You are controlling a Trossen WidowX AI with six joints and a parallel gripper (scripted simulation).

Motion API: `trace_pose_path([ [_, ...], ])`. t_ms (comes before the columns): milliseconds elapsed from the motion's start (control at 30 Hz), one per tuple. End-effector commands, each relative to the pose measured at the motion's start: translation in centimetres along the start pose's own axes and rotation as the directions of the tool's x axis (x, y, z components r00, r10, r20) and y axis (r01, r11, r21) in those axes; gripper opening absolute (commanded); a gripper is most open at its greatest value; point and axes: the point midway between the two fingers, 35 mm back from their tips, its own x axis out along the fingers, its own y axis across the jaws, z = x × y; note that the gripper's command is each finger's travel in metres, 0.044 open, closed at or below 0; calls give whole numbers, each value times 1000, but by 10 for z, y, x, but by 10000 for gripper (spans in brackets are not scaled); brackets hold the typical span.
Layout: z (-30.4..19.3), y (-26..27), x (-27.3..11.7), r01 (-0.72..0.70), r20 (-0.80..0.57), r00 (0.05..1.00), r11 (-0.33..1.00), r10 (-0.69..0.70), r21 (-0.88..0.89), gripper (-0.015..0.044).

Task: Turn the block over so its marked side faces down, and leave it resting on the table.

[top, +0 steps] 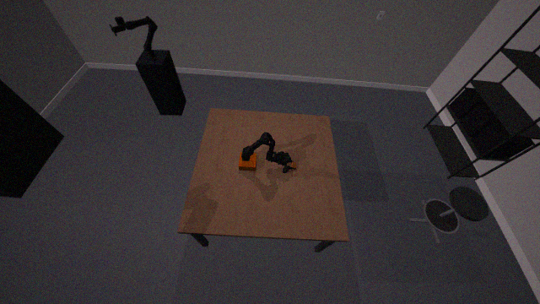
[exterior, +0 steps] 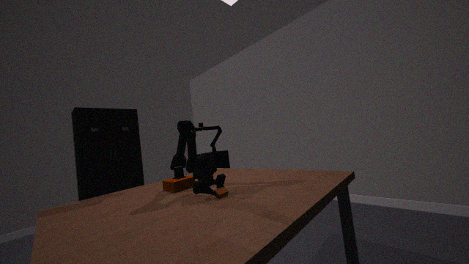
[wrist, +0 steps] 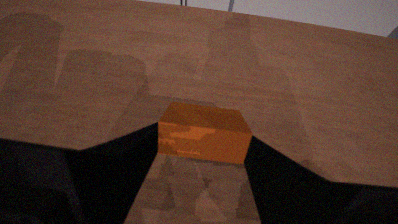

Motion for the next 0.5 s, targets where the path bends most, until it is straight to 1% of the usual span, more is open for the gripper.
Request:
trace_pose_path([
  [0, -8, 1, -7, -4, 39, 999, 1000, 4, 1, 0],
  [167, -8, 1, -14, -4, 99, 995, 1000, 5, -3, 0],
  [467, -5, 1, -16, -4, 120, 993, 1000, 5, -3, 0],
])
